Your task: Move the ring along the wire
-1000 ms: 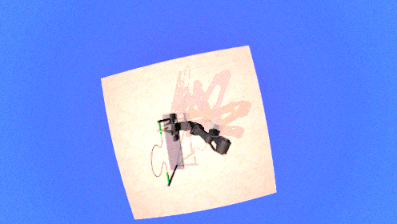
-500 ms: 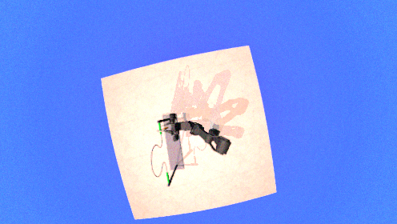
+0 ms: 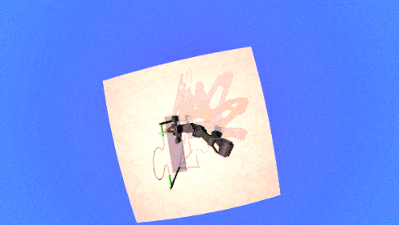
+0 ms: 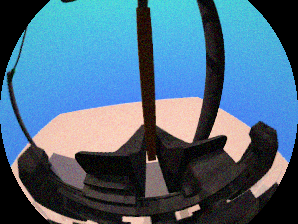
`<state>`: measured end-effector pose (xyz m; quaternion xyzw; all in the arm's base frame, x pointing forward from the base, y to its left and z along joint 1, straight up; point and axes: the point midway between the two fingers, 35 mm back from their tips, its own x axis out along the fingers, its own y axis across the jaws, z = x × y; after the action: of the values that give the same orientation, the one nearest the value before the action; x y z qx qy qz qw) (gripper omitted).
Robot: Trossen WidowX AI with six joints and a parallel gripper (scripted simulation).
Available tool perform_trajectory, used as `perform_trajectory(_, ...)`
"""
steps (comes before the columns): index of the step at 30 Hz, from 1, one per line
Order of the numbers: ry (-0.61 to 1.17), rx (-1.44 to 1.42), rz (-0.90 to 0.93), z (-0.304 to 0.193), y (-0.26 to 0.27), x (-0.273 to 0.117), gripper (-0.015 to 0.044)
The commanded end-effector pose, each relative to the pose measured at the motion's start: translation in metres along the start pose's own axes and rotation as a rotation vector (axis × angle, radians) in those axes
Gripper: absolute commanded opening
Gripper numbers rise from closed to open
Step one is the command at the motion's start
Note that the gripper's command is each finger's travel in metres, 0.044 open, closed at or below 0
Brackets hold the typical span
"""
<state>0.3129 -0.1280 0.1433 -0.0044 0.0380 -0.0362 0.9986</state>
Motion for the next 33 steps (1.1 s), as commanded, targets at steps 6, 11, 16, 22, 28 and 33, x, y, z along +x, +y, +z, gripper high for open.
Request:
perform_trajectory(6, 0.0, 0.0, 0.0, 0.001, 0.0, 0.0, -0.015)
perform_trajectory(11, 0.0, 0.001, -0.002, 0.008, 0.0, 0.0, -0.015)
perform_trajectory(16, -0.001, 0.001, -0.004, 0.016, 0.0, -0.001, -0.015)
perform_trajectory(22, -0.001, 0.001, -0.005, 0.016, 0.0, -0.001, -0.015)
perform_trajectory(28, -0.001, 0.001, -0.005, 0.016, 0.0, -0.001, -0.015)
perform_trajectory(33, -0.001, 0.001, -0.005, 0.016, 0.0, -0.001, -0.015)
